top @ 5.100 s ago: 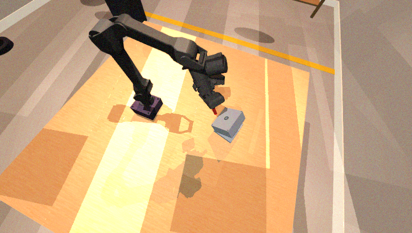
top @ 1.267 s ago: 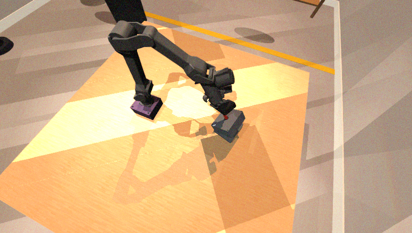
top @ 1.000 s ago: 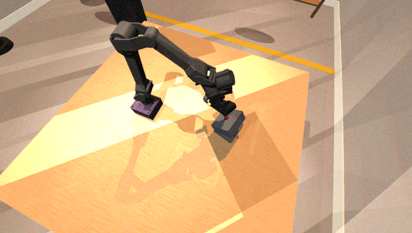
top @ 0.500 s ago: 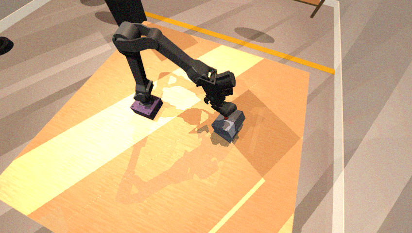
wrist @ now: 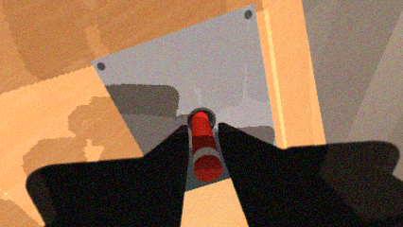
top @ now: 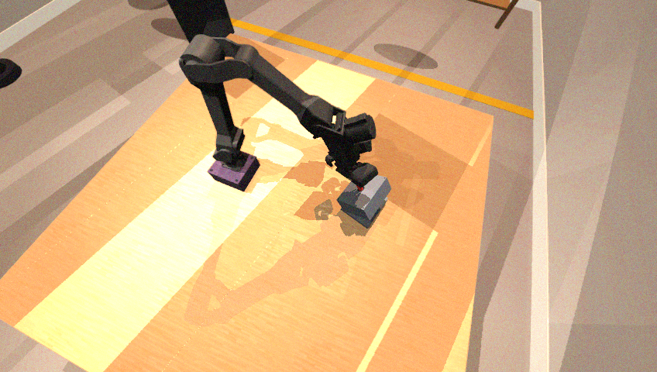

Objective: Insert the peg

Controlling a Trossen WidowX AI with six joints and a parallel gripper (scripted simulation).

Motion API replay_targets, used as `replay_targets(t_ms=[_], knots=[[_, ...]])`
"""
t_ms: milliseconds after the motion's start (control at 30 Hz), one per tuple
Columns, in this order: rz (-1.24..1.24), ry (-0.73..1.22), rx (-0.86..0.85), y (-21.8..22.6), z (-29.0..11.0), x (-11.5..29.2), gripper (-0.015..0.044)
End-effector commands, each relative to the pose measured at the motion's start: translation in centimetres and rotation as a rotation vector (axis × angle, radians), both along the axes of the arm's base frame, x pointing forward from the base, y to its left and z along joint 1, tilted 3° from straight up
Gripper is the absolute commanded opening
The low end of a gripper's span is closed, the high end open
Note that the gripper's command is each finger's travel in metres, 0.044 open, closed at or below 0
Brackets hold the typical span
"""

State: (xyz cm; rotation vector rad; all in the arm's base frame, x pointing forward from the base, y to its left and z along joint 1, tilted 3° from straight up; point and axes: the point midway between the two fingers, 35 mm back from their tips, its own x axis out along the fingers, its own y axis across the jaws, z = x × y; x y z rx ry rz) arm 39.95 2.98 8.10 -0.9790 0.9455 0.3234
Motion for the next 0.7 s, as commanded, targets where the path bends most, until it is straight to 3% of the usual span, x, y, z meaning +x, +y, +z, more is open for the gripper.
replay_targets(t_ms=[0, 333, 667], knots=[[0.0, 0.0, 0.0, 0.0, 0.0, 0.0, 0.0184], [0.0, 0.0, 0.0, 0.1, 0.4, -0.2, 0.044], [0.003, 0.0, 0.001, 0.5, 1.8, -1.0, 0.044]])
